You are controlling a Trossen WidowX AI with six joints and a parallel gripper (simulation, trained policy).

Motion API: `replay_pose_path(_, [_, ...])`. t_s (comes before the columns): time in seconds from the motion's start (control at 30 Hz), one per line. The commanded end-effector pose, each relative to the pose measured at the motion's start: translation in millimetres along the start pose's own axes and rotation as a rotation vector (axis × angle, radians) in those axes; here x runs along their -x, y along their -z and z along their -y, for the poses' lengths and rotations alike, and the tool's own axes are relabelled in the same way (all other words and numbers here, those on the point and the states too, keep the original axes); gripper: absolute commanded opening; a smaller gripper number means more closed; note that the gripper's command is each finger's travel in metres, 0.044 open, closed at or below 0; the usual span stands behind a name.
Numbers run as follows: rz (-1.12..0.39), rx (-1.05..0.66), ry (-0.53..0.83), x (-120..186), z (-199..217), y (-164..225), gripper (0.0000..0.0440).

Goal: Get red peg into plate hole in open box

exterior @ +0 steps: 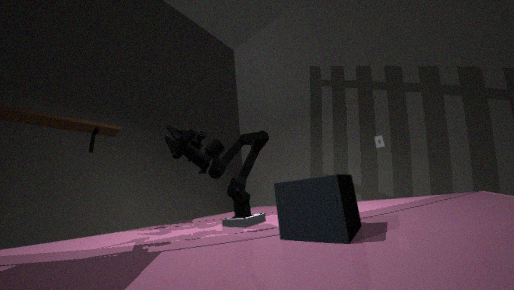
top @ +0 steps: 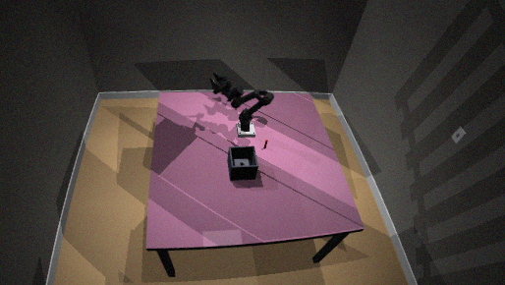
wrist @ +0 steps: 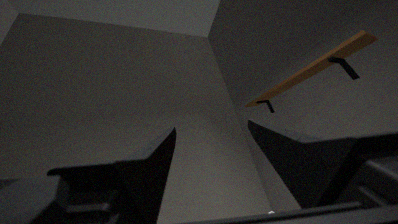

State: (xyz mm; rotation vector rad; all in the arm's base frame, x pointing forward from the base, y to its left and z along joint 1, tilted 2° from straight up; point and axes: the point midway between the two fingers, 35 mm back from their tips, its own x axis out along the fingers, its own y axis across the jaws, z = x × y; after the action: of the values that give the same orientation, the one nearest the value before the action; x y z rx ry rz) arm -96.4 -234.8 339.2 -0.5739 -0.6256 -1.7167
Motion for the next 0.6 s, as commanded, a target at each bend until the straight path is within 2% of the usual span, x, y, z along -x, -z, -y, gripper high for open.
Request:
replay_pose_path(0.0, [0.001,-0.009,0.001,-0.8,-0.7,0.3,0.0425])
replay_pose_path(0.03, [-0.003,-0.025,-0.002,-2.2,-2.6,1.7,0.044])
replay_pose_path(0.23, [-0.024,-0.2,-0.077,-17.0,-30.5,3.8,0.044])
replay_pose_path(0.57, [-0.048,-0.501,-0.253,-41.2,-94.5,-18.0,0.044])
